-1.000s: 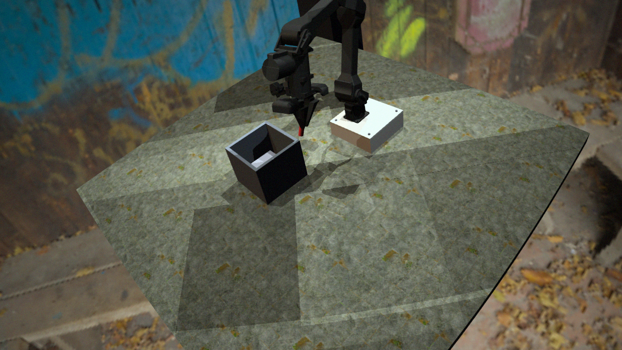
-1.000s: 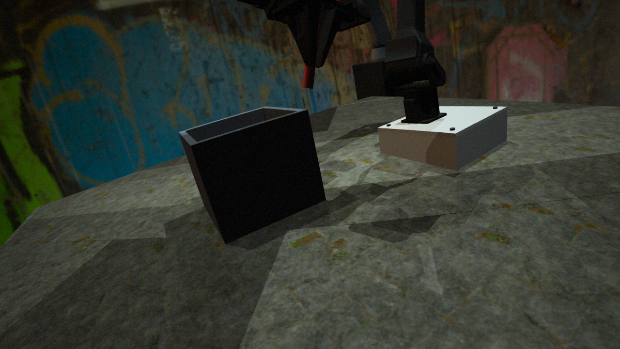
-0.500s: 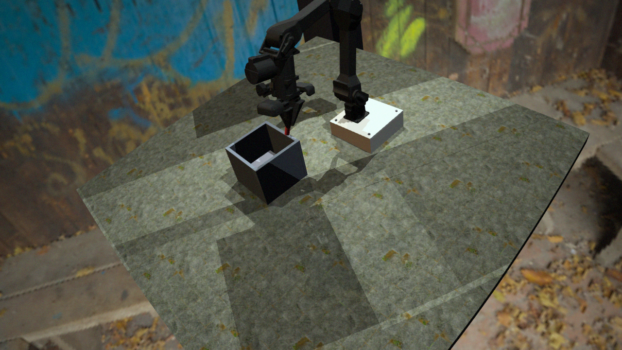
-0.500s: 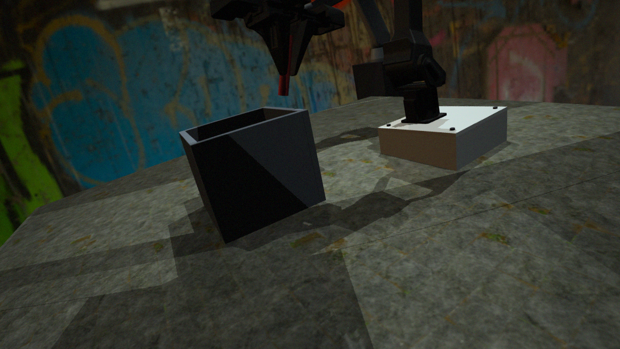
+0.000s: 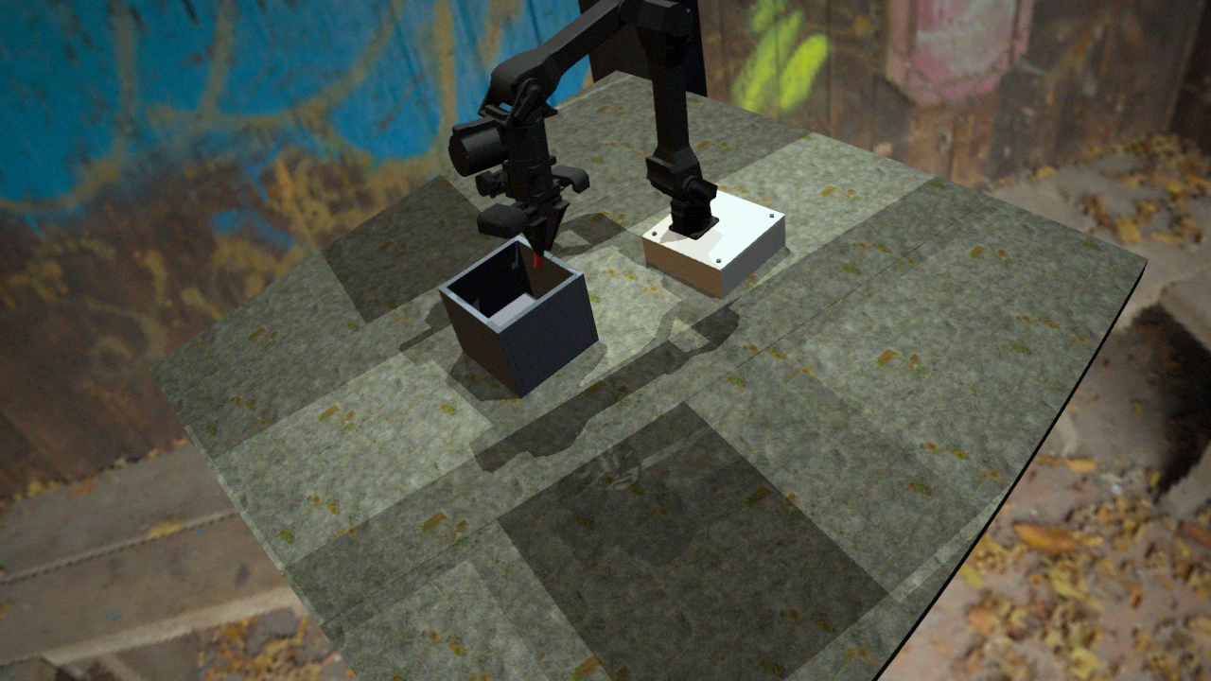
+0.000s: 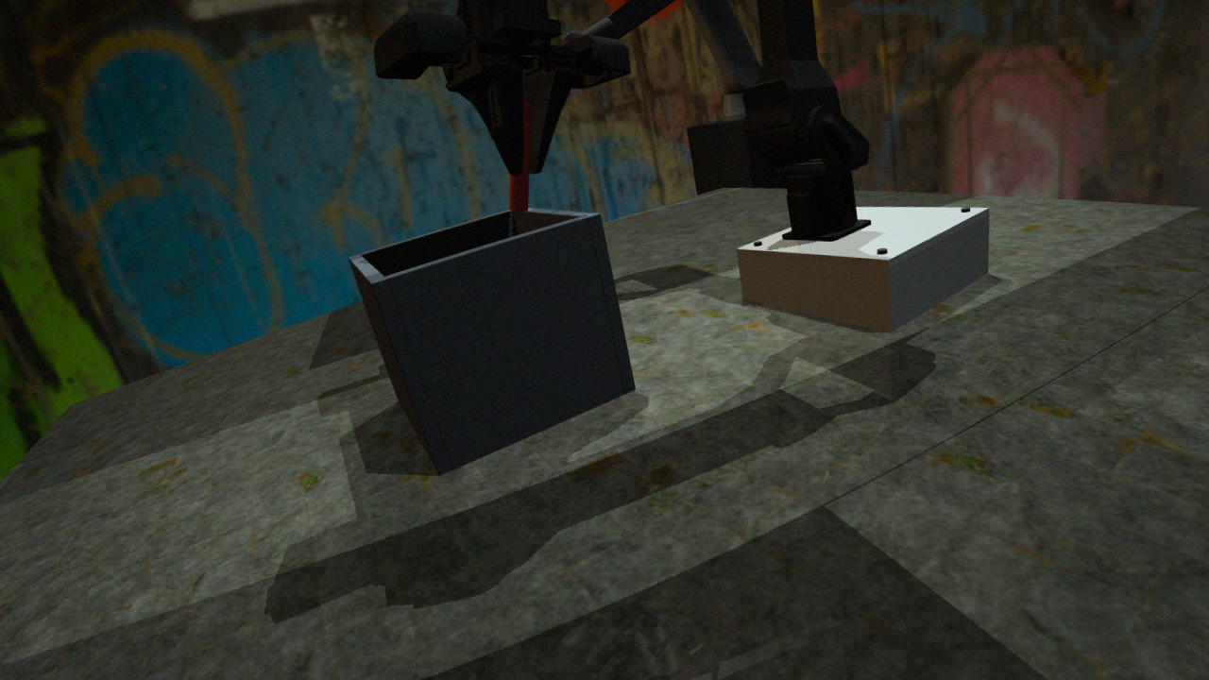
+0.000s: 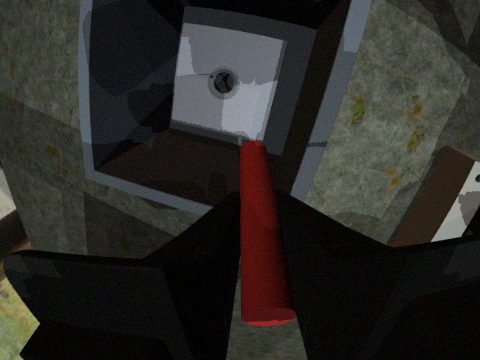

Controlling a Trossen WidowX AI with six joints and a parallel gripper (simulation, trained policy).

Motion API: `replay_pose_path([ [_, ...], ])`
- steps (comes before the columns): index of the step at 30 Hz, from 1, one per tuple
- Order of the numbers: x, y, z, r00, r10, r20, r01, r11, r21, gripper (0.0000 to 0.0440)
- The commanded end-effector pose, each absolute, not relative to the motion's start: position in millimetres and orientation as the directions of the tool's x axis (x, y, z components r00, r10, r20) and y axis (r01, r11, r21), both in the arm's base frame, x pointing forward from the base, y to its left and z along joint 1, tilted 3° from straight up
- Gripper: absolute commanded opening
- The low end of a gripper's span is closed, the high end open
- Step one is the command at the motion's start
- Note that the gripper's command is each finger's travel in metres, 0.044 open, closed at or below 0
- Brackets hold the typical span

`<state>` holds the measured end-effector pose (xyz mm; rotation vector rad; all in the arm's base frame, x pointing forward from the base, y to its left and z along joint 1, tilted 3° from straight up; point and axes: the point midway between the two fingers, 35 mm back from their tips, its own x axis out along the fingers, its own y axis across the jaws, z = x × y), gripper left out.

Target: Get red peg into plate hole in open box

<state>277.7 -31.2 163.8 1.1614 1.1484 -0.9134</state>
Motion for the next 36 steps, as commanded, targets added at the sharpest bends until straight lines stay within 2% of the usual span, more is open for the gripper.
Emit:
replay_pose_path([
  [1, 282.8, -38.7, 156.8, 0.189, 0.029, -0.982, 0.963, 0.192, 0.191, 0.0000],
  [36, 322.9, -60.8, 76.3, 0.136, 0.078, -0.988, 0.945, 0.289, 0.153, 0.0000],
])
